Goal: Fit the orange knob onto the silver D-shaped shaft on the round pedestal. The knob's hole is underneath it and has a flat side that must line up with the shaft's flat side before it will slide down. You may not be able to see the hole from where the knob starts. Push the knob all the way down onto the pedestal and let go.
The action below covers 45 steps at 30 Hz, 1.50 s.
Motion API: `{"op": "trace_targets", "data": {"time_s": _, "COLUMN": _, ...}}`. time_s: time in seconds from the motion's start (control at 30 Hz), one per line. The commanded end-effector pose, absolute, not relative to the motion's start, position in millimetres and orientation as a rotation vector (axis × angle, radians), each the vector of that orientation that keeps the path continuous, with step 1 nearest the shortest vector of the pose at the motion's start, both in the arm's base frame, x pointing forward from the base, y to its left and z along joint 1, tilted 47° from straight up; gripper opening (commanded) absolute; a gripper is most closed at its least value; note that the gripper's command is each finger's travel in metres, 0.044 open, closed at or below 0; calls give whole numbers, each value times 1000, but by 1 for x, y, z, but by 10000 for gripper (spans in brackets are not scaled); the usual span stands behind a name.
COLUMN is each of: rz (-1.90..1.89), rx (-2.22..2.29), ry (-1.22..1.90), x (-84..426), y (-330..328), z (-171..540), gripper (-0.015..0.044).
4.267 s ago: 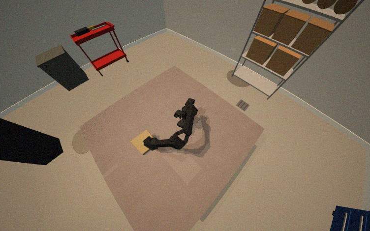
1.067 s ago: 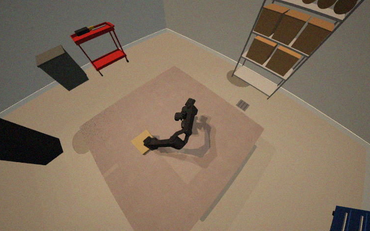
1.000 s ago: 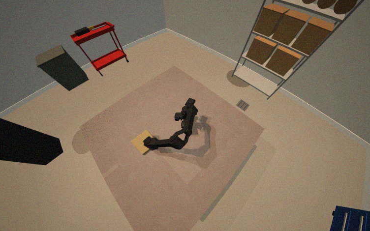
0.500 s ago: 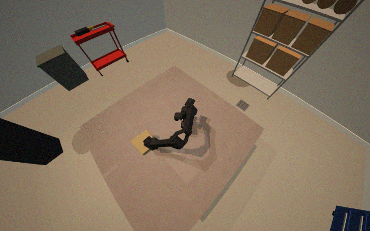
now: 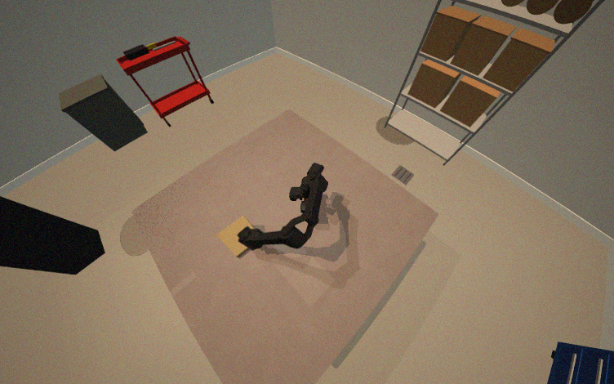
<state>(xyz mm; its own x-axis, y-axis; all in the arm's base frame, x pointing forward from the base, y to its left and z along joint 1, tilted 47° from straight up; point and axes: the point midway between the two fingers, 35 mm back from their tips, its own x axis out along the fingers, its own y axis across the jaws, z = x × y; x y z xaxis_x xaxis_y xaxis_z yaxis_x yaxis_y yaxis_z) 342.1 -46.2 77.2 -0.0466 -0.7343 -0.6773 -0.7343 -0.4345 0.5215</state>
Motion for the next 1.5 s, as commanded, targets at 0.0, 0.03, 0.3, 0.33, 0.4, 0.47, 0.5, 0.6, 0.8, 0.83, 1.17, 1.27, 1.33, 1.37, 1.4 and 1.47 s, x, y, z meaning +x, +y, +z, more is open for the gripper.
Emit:
{"op": "trace_targets", "data": {"time_s": 0.0, "rz": 1537, "rx": -2175, "ry": 1662, "x": 345, "y": -45, "z": 79, "gripper": 0}}
{"op": "trace_targets", "data": {"time_s": 0.03, "rz": 1537, "rx": -2175, "ry": 1662, "x": 345, "y": -45, "z": 78, "gripper": 0}}
{"op": "trace_targets", "data": {"time_s": 0.3, "rz": 1537, "rx": -2175, "ry": 1662, "x": 344, "y": -45, "z": 76, "gripper": 0}}
{"op": "trace_targets", "data": {"time_s": 0.33, "rz": 1537, "rx": -2175, "ry": 1662, "x": 344, "y": -45, "z": 76, "gripper": 0}}
{"op": "trace_targets", "data": {"time_s": 0.4, "rz": 1537, "rx": -2175, "ry": 1662, "x": 343, "y": -45, "z": 76, "gripper": 0}}
{"op": "trace_targets", "data": {"time_s": 0.47, "rz": 1537, "rx": -2175, "ry": 1662, "x": 342, "y": -45, "z": 75, "gripper": 0}}
{"op": "trace_targets", "data": {"time_s": 0.5, "rz": 1537, "rx": -2175, "ry": 1662, "x": 342, "y": -45, "z": 75, "gripper": 0}}
{"op": "trace_targets", "data": {"time_s": 0.6, "rz": 1537, "rx": -2175, "ry": 1662, "x": 341, "y": -45, "z": 76, "gripper": 0}}
{"op": "trace_targets", "data": {"time_s": 0.8, "rz": 1537, "rx": -2175, "ry": 1662, "x": 342, "y": -44, "z": 78, "gripper": 0}}
{"op": "trace_targets", "data": {"time_s": 0.83, "rz": 1537, "rx": -2175, "ry": 1662, "x": 342, "y": -44, "z": 79, "gripper": 0}}
{"op": "trace_targets", "data": {"time_s": 1.17, "rz": 1537, "rx": -2175, "ry": 1662, "x": 345, "y": -45, "z": 78, "gripper": 0}}
{"op": "trace_targets", "data": {"time_s": 1.27, "rz": 1537, "rx": -2175, "ry": 1662, "x": 345, "y": -45, "z": 77, "gripper": 0}}
{"op": "trace_targets", "data": {"time_s": 1.33, "rz": 1537, "rx": -2175, "ry": 1662, "x": 345, "y": -45, "z": 77, "gripper": 0}}
{"op": "trace_targets", "data": {"time_s": 1.37, "rz": 1537, "rx": -2175, "ry": 1662, "x": 344, "y": -45, "z": 76, "gripper": 0}}
{"op": "trace_targets", "data": {"time_s": 1.4, "rz": 1537, "rx": -2175, "ry": 1662, "x": 344, "y": -45, "z": 76, "gripper": 0}}
{"op": "trace_targets", "data": {"time_s": 1.47, "rz": 1537, "rx": -2175, "ry": 1662, "x": 344, "y": -45, "z": 76, "gripper": 0}}
